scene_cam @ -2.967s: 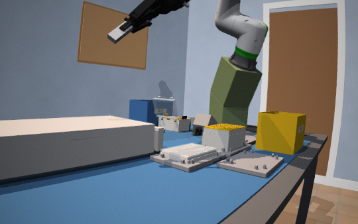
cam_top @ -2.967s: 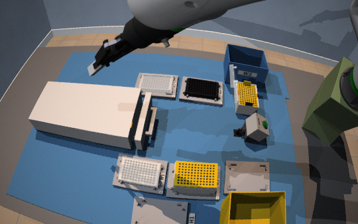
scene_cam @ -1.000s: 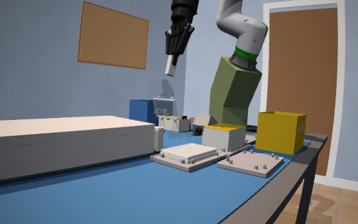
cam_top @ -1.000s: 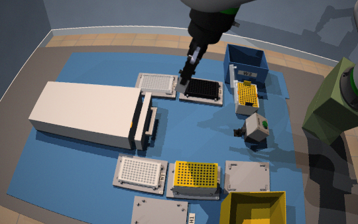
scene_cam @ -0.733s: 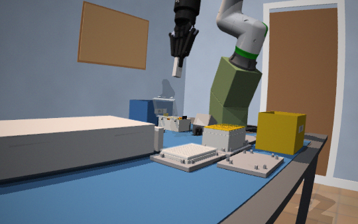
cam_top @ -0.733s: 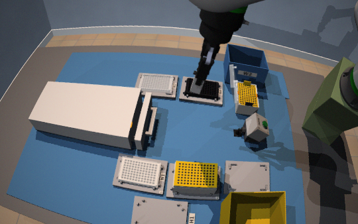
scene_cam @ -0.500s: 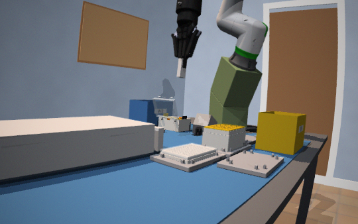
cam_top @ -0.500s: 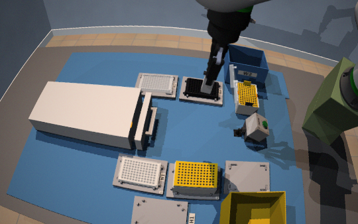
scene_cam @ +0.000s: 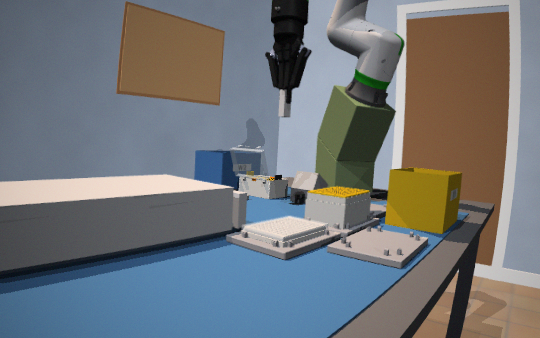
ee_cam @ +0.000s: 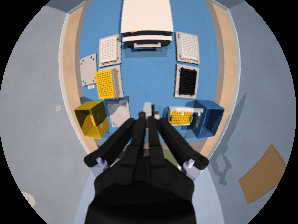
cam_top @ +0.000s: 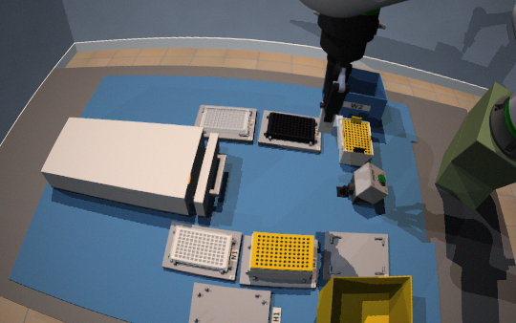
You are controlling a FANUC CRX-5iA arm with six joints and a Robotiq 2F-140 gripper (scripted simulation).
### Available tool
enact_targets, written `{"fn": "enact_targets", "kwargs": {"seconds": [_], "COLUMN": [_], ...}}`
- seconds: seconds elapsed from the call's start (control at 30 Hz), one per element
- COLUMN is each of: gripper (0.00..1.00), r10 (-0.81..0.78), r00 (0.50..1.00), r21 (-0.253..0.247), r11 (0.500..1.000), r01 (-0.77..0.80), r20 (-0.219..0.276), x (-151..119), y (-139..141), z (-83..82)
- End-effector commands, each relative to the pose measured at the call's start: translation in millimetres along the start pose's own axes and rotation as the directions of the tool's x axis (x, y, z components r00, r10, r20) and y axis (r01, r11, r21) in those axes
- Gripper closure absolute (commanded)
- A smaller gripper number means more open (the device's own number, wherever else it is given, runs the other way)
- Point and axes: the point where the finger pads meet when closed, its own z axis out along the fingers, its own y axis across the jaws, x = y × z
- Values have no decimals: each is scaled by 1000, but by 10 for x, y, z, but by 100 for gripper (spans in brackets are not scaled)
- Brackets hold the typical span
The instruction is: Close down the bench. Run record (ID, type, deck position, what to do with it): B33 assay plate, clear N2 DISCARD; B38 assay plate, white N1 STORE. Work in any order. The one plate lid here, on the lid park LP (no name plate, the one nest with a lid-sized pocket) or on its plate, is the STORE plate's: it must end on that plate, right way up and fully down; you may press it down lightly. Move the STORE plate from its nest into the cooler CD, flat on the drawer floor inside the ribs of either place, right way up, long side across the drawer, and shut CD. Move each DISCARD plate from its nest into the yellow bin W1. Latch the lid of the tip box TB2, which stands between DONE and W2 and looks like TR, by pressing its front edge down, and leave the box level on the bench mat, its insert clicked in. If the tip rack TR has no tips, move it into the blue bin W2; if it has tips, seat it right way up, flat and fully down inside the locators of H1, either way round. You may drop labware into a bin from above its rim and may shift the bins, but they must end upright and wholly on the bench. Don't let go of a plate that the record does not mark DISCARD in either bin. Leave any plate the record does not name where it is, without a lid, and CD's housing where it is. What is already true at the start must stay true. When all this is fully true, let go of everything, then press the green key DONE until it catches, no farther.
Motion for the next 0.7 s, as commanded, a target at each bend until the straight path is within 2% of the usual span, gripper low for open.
{"fn": "enact_targets", "kwargs": {"seconds": [0.0, 0.2, 0.67], "gripper": [100, 100, 100], "r10": [0, 0, 17], "r00": [1000, 1000, 1000], "r21": [0, 0, 0], "r11": [1000, 1000, 1000], "r01": [0, 0, -17], "r20": [-1, -1, -1], "x": [-1, -1, -25], "y": [2, 2, 468], "z": [-4, -4, 106]}}
